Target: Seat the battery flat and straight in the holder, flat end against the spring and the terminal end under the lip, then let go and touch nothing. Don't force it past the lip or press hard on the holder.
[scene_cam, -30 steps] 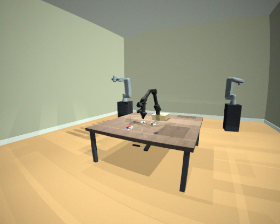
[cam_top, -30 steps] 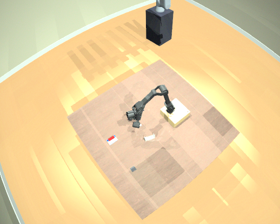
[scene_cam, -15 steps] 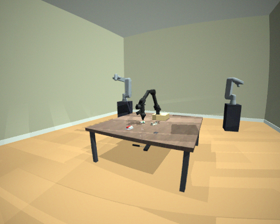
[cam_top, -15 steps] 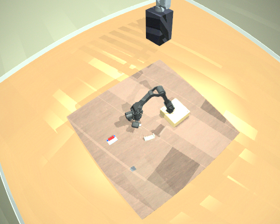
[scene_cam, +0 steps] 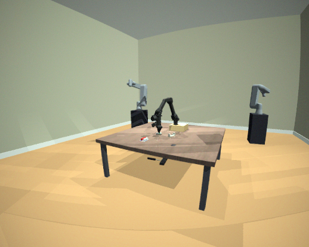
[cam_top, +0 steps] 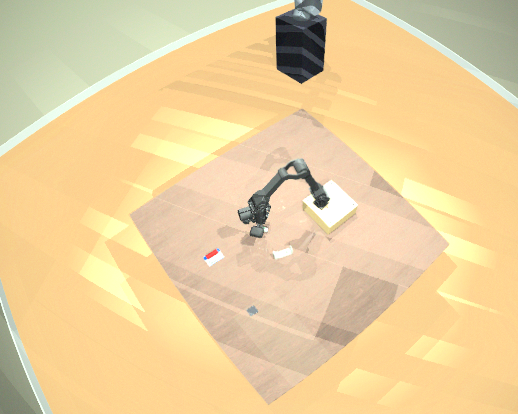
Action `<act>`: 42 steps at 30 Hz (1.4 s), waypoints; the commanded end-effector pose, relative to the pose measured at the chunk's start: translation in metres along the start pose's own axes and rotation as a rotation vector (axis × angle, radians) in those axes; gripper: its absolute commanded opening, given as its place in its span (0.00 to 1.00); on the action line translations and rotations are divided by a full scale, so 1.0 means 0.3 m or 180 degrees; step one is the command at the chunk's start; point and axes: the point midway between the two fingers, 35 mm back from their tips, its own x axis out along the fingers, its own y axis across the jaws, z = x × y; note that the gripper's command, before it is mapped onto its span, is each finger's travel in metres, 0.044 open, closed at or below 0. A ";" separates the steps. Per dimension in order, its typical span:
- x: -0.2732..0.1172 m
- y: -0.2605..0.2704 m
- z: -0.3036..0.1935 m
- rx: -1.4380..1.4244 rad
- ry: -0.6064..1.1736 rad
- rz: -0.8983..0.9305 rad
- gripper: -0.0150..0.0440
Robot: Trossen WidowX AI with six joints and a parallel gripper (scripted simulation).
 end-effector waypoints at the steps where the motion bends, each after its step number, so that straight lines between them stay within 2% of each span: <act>1: 0.032 -0.008 -0.008 0.0007 0.0015 -0.0027 0.66; 9: 0.067 -0.010 -0.010 0.0007 0.0015 -0.0027 0.66; 14: 0.067 -0.010 -0.010 0.0007 0.0015 -0.0027 0.43; 19: 0.067 -0.010 -0.010 0.0007 0.0015 -0.0027 0.38; 25: 0.061 -0.010 -0.010 0.0007 0.0015 -0.0027 0.38; 31: -0.095 -0.008 -0.008 0.0007 0.0014 -0.0026 0.38; 38: -0.101 -0.005 -0.011 -0.0011 0.0014 -0.0026 0.38; 42: -0.107 0.062 -0.068 -0.0358 0.0013 -0.0014 0.38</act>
